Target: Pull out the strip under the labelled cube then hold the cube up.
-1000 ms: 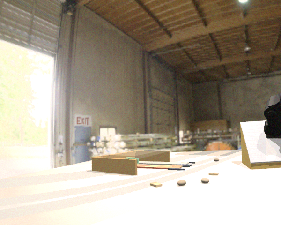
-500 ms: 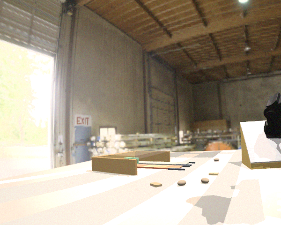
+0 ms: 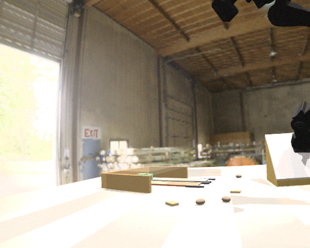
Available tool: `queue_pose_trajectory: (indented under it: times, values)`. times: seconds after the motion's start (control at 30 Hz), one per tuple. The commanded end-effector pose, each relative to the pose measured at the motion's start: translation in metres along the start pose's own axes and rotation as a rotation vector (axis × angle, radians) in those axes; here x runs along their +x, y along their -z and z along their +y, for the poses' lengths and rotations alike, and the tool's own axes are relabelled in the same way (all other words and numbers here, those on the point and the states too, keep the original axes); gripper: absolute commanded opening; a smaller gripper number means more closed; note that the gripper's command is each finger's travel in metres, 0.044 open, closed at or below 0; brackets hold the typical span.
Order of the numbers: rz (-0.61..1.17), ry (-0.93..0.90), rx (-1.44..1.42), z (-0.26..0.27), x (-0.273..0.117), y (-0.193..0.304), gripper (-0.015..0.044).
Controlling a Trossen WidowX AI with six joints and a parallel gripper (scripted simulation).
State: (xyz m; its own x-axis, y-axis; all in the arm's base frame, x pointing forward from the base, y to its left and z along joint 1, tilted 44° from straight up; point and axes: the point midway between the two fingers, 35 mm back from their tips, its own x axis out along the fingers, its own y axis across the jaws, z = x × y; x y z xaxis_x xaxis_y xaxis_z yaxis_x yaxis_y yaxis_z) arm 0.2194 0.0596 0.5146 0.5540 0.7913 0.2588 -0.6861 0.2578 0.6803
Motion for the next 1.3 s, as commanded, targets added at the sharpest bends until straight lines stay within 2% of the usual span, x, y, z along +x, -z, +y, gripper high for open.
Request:
queue_pose_trajectory:
  times: [0.0,0.37,0.73,0.93,1.27]
  values:
    - [-0.058,0.09,0.032,-0.071,-0.006,-0.007,0.04]
    - [-0.103,0.364,0.044,-0.235,-0.044,0.026,0.04]
    - [0.028,0.659,0.071,-0.357,-0.105,0.13,0.04]
    - [0.15,0.764,0.096,-0.388,-0.135,0.195,0.04]
    - [0.152,0.765,0.096,-0.388,-0.136,0.196,0.04]
